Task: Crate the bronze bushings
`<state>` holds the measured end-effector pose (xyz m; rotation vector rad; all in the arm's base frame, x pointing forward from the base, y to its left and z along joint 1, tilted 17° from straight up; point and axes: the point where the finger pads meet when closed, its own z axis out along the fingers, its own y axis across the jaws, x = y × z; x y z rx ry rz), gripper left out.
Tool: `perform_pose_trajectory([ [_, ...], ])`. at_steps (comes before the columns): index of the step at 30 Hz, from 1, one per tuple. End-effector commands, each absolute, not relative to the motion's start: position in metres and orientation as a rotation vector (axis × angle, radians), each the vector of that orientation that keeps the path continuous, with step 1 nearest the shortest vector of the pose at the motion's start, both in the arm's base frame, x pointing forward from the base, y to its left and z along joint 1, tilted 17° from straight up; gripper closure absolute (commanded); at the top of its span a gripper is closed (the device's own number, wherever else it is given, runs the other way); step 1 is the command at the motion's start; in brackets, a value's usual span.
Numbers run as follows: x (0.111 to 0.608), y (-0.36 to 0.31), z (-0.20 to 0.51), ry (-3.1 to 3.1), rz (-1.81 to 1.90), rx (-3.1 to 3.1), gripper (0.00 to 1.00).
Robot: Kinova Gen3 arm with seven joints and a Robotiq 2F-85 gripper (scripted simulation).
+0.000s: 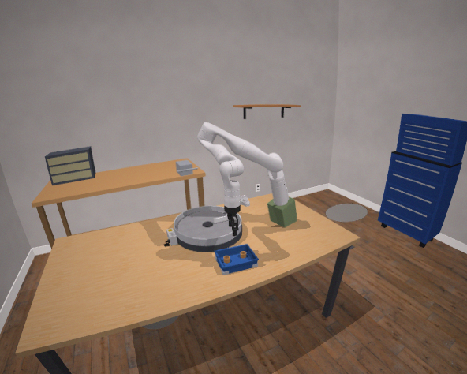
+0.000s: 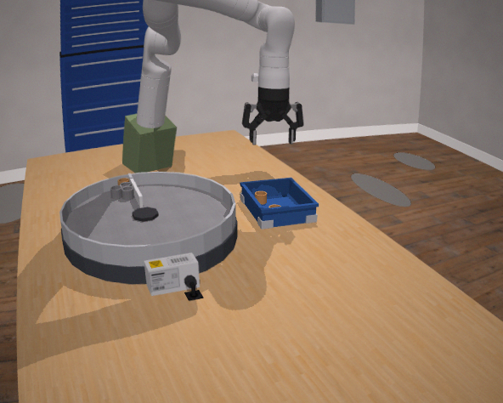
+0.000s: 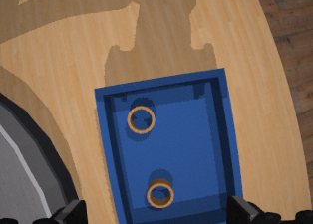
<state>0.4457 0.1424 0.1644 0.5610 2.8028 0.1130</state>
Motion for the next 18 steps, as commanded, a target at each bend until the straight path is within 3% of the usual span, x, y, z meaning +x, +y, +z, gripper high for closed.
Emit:
perform_pose_trajectory([
  [1, 0.4458, 0.1424, 0.1643, 2.804, 0.114, 0.562, 0.0],
  [18, 0.4415, 0.1443, 0.166, 2.845, 0.063, 0.208, 0.0],
])
